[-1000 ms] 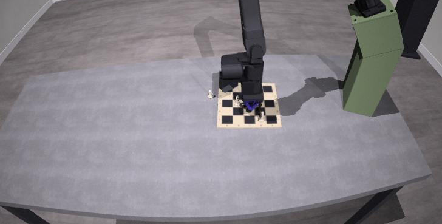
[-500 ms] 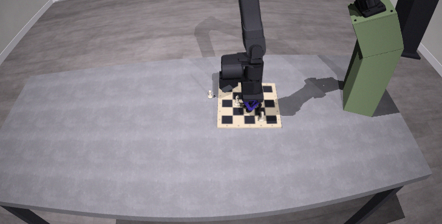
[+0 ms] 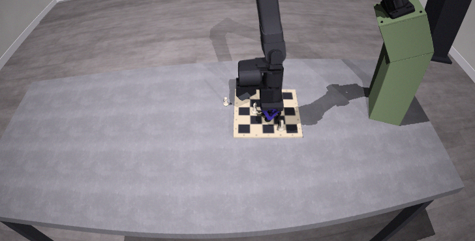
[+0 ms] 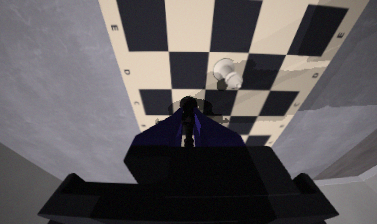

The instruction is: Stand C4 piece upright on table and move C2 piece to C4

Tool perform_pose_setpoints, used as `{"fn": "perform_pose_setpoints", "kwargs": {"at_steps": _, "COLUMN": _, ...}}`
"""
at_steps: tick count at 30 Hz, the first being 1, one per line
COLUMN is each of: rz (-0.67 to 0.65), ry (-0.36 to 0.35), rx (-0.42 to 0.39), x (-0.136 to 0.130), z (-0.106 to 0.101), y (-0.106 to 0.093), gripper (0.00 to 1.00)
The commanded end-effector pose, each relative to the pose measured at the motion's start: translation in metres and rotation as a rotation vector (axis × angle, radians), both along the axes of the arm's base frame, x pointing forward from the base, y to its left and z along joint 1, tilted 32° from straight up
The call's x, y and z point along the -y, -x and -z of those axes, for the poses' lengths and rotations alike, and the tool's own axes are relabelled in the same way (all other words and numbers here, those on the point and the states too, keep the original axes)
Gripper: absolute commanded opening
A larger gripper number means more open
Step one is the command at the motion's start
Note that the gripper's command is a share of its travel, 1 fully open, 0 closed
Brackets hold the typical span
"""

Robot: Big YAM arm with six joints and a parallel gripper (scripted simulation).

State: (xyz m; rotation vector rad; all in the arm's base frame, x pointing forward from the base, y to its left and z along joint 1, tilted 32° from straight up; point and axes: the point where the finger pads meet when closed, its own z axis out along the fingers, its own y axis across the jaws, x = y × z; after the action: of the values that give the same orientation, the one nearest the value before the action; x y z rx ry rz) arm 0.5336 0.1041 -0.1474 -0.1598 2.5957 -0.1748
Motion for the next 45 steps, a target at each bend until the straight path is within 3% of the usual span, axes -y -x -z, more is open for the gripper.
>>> {"fn": "perform_pose_setpoints", "kwargs": {"at_steps": 1, "rz": -0.011, "ry": -0.004, "rx": 0.031, "x": -0.0029, "z": -0.0121, "y": -0.0092, "gripper": 0.0}}
{"fn": "perform_pose_setpoints", "kwargs": {"at_steps": 38, "rz": -0.011, "ry": -0.004, "rx": 0.03, "x": -0.0028, "z": -0.0115, "y": -0.0091, "gripper": 0.0}}
{"fn": "perform_pose_setpoints", "kwargs": {"at_steps": 39, "rz": -0.011, "ry": -0.004, "rx": 0.03, "x": -0.0028, "z": -0.0115, "y": -0.0091, "gripper": 0.07}}
{"fn": "perform_pose_setpoints", "kwargs": {"at_steps": 44, "rz": -0.011, "ry": -0.004, "rx": 0.03, "x": -0.0028, "z": -0.0115, "y": -0.0091, "gripper": 0.14}}
{"fn": "perform_pose_setpoints", "kwargs": {"at_steps": 45, "rz": -0.011, "ry": -0.004, "rx": 0.03, "x": -0.0028, "z": -0.0115, "y": -0.0091, "gripper": 0.21}}
